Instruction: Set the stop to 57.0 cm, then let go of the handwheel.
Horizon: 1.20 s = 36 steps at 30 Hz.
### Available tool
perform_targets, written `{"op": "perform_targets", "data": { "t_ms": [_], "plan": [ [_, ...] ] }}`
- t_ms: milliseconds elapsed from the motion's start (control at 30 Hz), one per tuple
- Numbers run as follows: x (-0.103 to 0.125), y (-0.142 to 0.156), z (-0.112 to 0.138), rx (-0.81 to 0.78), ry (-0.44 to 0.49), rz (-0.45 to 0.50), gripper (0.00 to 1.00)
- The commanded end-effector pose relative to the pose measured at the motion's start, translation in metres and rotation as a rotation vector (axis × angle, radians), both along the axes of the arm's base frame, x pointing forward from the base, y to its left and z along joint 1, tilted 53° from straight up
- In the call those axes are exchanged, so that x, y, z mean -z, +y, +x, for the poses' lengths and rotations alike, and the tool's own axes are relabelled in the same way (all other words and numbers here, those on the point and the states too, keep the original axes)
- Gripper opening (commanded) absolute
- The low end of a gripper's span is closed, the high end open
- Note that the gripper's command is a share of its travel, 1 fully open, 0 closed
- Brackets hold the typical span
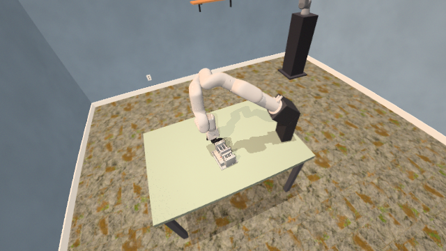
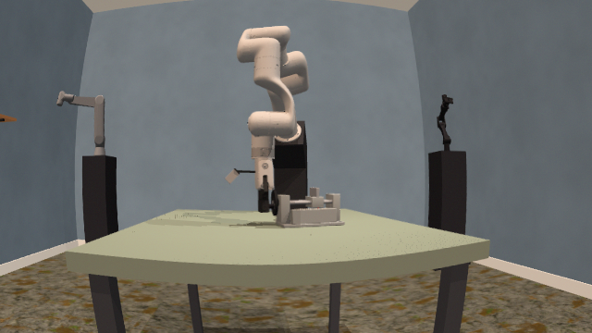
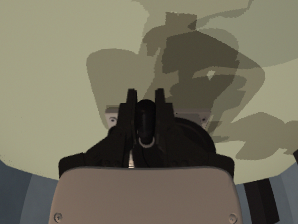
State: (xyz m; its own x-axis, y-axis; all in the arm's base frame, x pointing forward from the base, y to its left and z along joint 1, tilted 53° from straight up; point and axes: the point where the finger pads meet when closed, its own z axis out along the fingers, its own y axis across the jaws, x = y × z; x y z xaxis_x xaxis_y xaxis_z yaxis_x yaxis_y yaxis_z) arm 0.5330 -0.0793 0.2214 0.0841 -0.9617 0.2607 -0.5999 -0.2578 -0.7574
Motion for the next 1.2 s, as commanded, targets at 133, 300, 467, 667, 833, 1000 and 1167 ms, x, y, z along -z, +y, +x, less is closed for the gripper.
{"op": "perform_targets", "data": {
  "t_ms": [133,300,467,667,833,1000,1167],
  "plan": [
    [0.005,-0.001,0.003,0.000,0.001,0.001,0.06],
    [0.021,-0.006,0.004,-0.001,0.001,0.001,0.06],
    [0.040,-0.012,-0.009,-0.001,0.001,0.001,0.06],
    [0.044,-0.014,-0.019,-0.001,0.001,0.001,0.06],
    [0.044,-0.014,-0.025,0.000,0.001,0.001,0.06],
    [0.043,-0.015,-0.032,0.000,0.001,0.001,0.06],
    [0.041,-0.015,-0.038,-0.001,0.001,0.001,0.06]
  ]
}}
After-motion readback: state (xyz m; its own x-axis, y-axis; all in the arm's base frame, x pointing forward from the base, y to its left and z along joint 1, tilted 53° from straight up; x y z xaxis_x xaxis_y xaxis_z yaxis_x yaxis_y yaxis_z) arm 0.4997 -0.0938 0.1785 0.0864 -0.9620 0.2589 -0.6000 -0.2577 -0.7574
